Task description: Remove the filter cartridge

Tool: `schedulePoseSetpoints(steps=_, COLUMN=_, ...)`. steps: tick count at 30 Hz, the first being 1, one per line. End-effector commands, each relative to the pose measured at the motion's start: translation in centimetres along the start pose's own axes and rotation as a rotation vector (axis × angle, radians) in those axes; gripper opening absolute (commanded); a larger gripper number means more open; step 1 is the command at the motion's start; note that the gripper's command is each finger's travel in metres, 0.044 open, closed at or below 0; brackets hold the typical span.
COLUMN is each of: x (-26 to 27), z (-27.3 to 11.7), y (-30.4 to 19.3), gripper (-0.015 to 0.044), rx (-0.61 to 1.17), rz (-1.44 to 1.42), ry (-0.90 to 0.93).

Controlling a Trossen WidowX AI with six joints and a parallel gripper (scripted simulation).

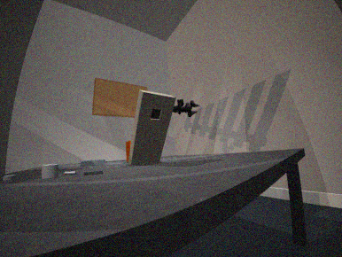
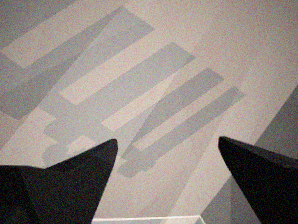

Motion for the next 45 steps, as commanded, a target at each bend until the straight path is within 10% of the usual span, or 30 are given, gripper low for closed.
schedulePoseSetpoints(steps=1, x=0.0, z=0.0, y=-0.1, gripper=0.0374, rx=0.001, rz=-0.004, ry=0.0)
schedulePoseSetpoints(steps=12, x=0.1, z=1.9, y=-6.5, gripper=0.0095, rx=0.121, rz=-0.214, ry=0.019)
schedulePoseSetpoints(steps=30, x=-11.3, z=1.6, y=-19.8, gripper=0.0095, rx=0.592, rz=-0.38, ry=-0.121)
schedulePoseSetpoints(steps=45, x=-27.7, z=-10.2, y=-23.4, gripper=0.0095, rx=0.971, rz=-0.116, ry=-0.563)
Point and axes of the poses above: the point midway between the two fingers, 35 mm back from their tips, its own z axis out along the fingers, its own x axis across the jaws, y = z × x, the point moved 10 cm from there along -z, back along the fingers, and after that the axes turned 4 degrees about z, right-handed, at the moved point
